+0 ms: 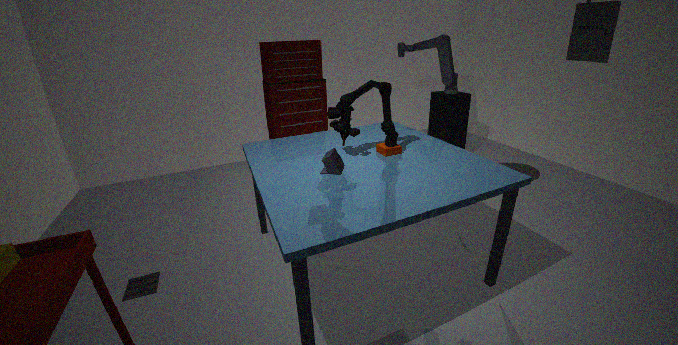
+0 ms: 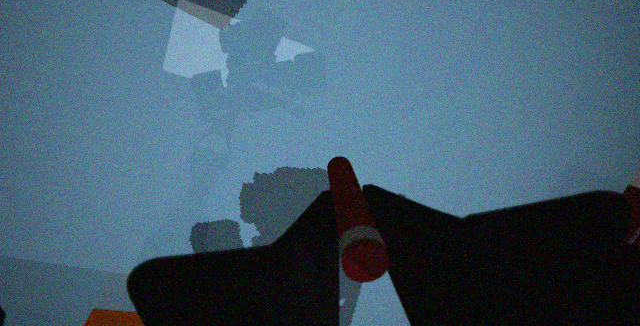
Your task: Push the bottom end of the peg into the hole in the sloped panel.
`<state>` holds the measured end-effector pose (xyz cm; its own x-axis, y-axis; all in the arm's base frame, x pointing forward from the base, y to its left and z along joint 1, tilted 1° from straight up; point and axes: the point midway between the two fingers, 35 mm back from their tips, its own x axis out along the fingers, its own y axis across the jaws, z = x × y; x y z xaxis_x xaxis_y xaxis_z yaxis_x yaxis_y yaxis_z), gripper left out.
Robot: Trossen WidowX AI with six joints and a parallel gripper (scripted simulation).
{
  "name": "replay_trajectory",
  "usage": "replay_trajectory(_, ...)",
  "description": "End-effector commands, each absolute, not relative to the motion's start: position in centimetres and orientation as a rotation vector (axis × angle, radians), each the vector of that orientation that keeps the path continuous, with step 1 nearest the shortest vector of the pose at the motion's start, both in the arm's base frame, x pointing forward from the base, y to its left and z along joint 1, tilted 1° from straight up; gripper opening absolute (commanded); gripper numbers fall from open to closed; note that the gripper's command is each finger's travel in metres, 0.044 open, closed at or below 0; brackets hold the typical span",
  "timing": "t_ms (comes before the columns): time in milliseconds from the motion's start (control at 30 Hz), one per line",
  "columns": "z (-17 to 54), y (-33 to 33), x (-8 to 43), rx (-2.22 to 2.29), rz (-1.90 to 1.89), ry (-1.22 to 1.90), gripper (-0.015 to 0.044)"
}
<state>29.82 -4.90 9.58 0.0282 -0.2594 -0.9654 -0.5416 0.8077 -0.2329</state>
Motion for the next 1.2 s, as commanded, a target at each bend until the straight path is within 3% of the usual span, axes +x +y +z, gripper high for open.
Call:
replay_trajectory(0,9.3,-4.5,29.9,-0.704,0.256,1.564,0.0)
replay_trajectory(1167,8.7,-1.0,31.0,-0.97,0.3,1.521,0.0)
